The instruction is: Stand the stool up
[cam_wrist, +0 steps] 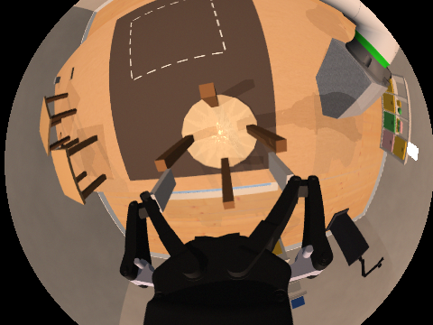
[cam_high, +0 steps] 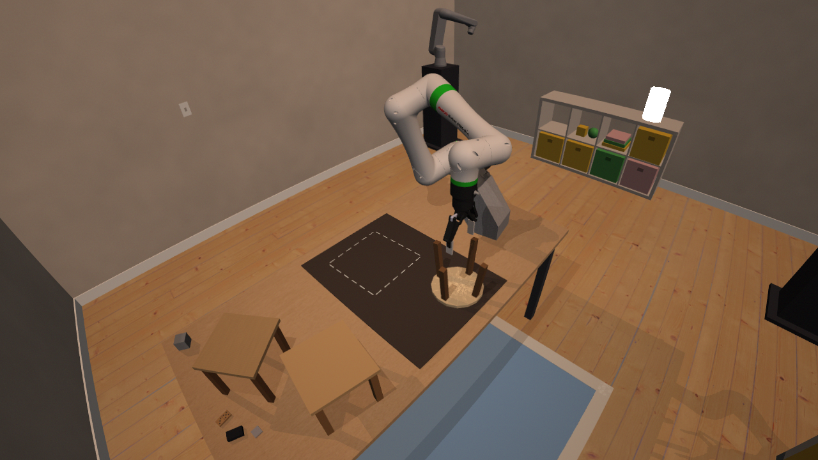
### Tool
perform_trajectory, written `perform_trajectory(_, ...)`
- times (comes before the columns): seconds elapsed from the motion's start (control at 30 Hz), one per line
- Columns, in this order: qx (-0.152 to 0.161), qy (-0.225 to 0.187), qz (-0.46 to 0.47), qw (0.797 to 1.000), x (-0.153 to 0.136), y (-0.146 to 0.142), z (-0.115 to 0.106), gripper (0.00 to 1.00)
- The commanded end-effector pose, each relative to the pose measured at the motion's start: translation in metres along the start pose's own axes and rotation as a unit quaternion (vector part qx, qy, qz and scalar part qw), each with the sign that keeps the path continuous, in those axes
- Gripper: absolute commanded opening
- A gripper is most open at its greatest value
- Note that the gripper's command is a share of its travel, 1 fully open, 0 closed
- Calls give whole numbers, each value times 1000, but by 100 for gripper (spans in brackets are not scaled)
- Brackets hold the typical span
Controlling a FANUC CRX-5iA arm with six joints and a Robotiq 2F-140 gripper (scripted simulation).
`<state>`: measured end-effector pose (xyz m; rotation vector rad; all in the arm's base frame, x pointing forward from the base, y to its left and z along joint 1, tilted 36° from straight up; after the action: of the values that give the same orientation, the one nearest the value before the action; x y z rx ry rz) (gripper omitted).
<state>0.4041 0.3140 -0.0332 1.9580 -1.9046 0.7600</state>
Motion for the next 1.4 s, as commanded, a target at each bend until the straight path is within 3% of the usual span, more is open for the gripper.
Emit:
perform_trajectory(0.0, 0, 0, 0, 1000, -1, -1, -1, 38)
perform_trajectory(0.23, 0, 0, -17, 1000, -2, -1, -1, 38)
perform_trajectory(0.43, 0, 4, -114, 993, -10, -1, -2, 38)
perform_trajectory(0.73, 0, 13, -352, 936, -37, 1, -5, 38)
perform_trajectory(0.8, 0, 13, -352, 936, -37, 1, -5, 38)
perform_trajectory(0.83, -1, 16, -417, 909, -40, 1, -5, 38)
perform_trajectory(1.03, 0, 20, -536, 844, -65, 4, -5, 38)
perform_trajectory(1.3, 0, 25, -688, 726, -95, 10, -4, 38)
perform_trajectory(1.37, 0, 25, -688, 726, -95, 10, -4, 38)
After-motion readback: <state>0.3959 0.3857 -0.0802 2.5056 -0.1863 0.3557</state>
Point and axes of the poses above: the point where the finger pads meet when closed, its own z axis out along the fingers, its own y axis across the jaws, x = y × z, the point moved 3 cm from there along -z, back along the fingers, and after that the axes turned 8 degrees about z, right-handed, at the moved point
